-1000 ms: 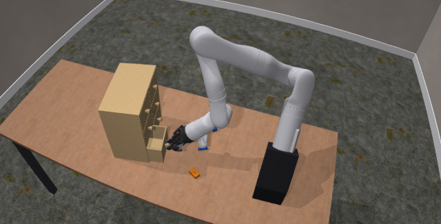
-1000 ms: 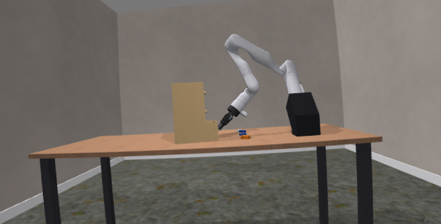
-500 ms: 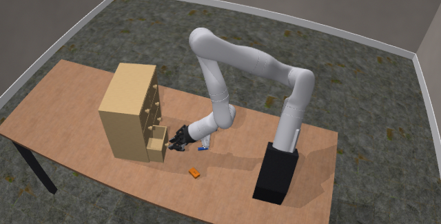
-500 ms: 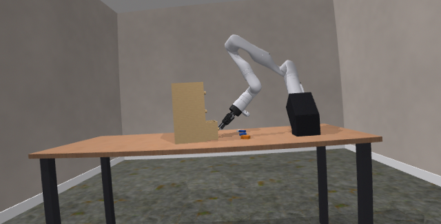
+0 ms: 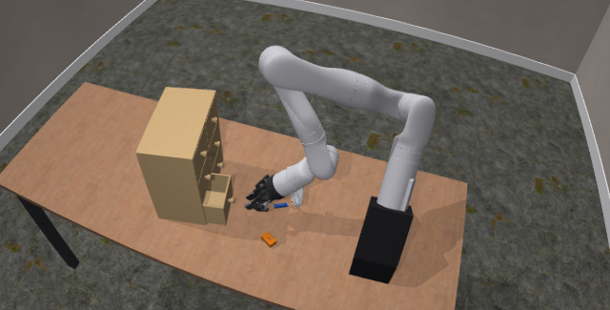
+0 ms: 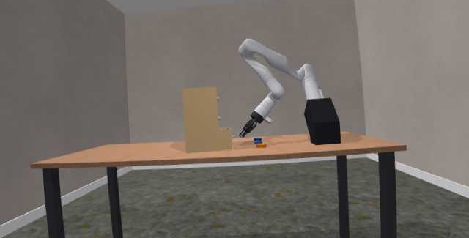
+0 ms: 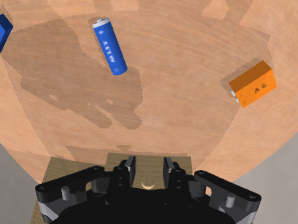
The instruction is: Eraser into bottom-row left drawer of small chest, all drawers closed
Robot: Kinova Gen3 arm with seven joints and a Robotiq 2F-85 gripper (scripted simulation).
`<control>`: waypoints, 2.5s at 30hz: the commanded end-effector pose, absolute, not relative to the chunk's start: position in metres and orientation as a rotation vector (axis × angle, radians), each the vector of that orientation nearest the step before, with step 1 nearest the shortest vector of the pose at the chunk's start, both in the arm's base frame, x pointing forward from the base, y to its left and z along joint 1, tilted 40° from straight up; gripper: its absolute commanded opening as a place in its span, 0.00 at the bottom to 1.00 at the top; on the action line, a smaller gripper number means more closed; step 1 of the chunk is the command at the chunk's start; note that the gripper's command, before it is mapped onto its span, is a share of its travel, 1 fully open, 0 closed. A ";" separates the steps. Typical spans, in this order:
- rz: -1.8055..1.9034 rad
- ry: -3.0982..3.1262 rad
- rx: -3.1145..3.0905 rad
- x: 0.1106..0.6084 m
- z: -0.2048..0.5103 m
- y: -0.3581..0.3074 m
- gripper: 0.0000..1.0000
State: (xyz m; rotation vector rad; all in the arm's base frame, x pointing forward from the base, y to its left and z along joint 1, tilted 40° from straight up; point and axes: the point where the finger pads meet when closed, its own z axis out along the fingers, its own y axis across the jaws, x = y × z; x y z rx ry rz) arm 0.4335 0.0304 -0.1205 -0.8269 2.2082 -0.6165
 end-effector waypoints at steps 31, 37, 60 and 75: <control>-0.631 2.214 -0.797 0.377 -0.056 0.056 0.33; -0.630 2.214 -0.792 0.377 -0.056 0.057 0.33; -0.622 2.215 -0.698 0.376 -0.055 0.059 0.33; -0.614 2.215 -0.562 0.374 -0.052 0.061 0.33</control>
